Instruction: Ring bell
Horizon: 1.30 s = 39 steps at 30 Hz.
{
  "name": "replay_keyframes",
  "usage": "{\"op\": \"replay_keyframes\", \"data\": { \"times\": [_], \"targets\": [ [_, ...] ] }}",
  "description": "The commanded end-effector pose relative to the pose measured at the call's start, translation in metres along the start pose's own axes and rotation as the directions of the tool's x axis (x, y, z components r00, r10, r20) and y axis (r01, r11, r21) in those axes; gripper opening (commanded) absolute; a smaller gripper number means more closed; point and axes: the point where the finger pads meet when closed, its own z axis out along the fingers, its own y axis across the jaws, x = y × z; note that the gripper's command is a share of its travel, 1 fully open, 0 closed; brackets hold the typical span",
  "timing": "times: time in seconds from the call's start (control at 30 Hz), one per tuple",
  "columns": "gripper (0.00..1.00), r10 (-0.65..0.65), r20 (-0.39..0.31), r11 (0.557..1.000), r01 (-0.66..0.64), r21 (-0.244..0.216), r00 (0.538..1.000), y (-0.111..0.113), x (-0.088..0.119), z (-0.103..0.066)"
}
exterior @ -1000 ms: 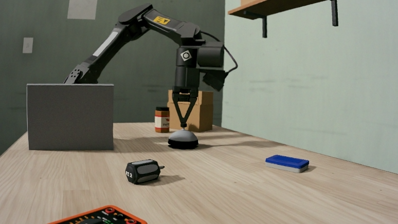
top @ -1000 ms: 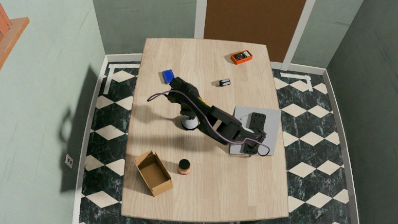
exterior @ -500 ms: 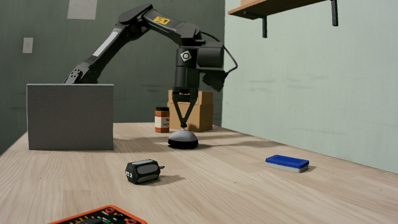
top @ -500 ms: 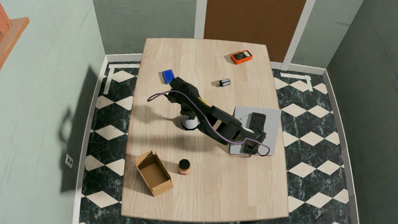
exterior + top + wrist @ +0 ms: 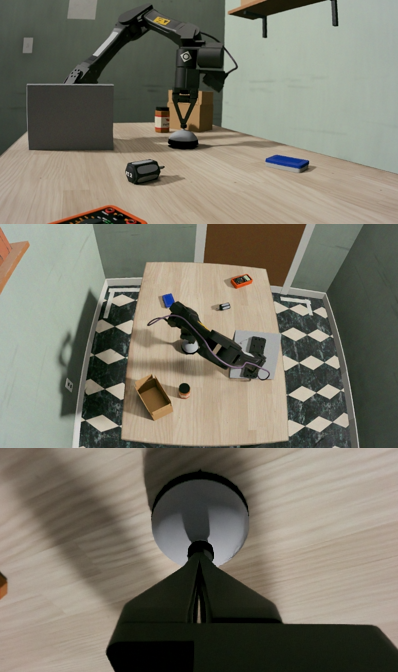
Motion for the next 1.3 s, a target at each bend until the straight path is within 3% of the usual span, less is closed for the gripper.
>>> {"op": "replay_keyframes", "data": {
  "times": [0.0,1.27],
  "targets": [
    [0.0,0.013,0.003,1.0,-0.013,-0.013,1.0,-0.0029,-0.0003,0.0065],
    [0.0,0.01,-0.001,1.0,-0.01,-0.012,1.0,-0.0018,0.0001,0.0093]
  ]
}}
